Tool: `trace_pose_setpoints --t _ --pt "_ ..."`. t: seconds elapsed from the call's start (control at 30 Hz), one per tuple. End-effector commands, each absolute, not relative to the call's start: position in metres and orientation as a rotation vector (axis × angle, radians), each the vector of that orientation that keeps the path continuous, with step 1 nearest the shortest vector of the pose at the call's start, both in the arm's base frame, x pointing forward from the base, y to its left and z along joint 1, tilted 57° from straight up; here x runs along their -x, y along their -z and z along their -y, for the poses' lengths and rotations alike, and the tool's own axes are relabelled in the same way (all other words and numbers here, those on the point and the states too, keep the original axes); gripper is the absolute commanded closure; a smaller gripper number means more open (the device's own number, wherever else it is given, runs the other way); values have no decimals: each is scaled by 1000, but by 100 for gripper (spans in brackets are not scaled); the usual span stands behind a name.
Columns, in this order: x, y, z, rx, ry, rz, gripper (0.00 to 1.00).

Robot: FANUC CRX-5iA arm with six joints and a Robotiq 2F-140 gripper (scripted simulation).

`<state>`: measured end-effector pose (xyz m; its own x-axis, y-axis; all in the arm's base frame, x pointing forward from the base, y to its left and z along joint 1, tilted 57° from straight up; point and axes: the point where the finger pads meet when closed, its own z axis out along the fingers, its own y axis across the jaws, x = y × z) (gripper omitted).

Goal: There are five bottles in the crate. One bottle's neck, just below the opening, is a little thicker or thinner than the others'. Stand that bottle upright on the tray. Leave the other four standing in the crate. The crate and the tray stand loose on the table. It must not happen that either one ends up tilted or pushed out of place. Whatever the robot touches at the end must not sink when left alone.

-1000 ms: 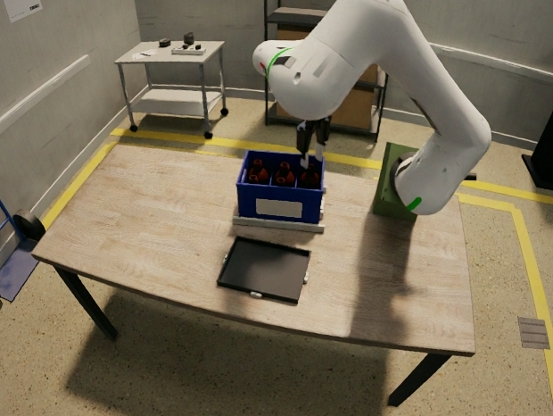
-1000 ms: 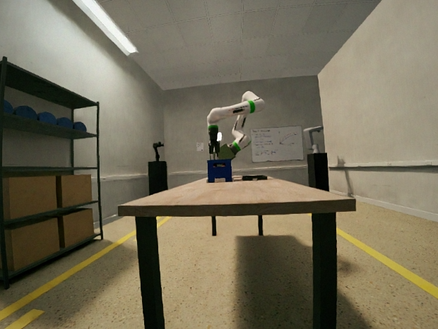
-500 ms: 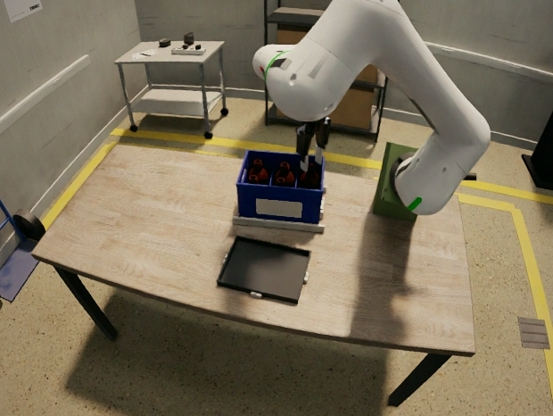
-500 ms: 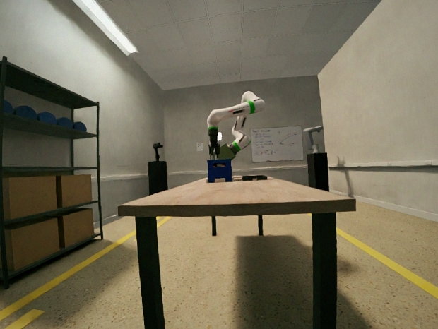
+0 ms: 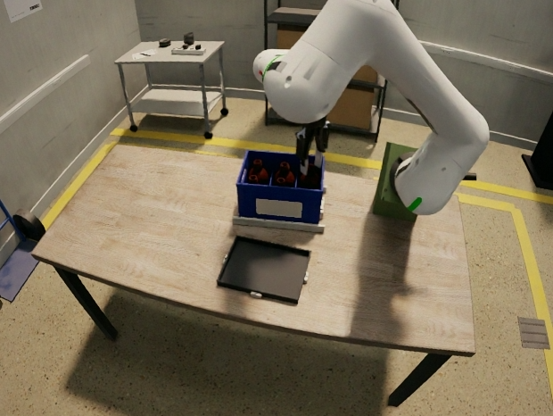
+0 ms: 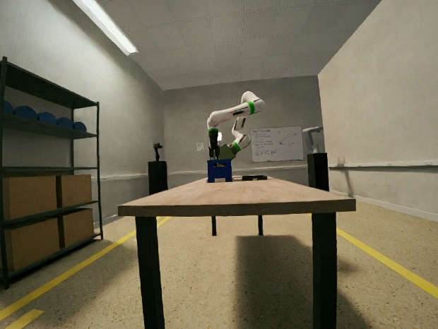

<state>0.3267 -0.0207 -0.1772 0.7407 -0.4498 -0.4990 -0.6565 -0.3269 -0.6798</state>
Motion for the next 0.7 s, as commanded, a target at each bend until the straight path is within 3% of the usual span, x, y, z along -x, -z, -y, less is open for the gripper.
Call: trace_pose_setpoints --t 0.0,0.67 --pt "-327 179 19 1980 -270 -841 56" --pt "-328 181 15 1980 -270 -841 56"
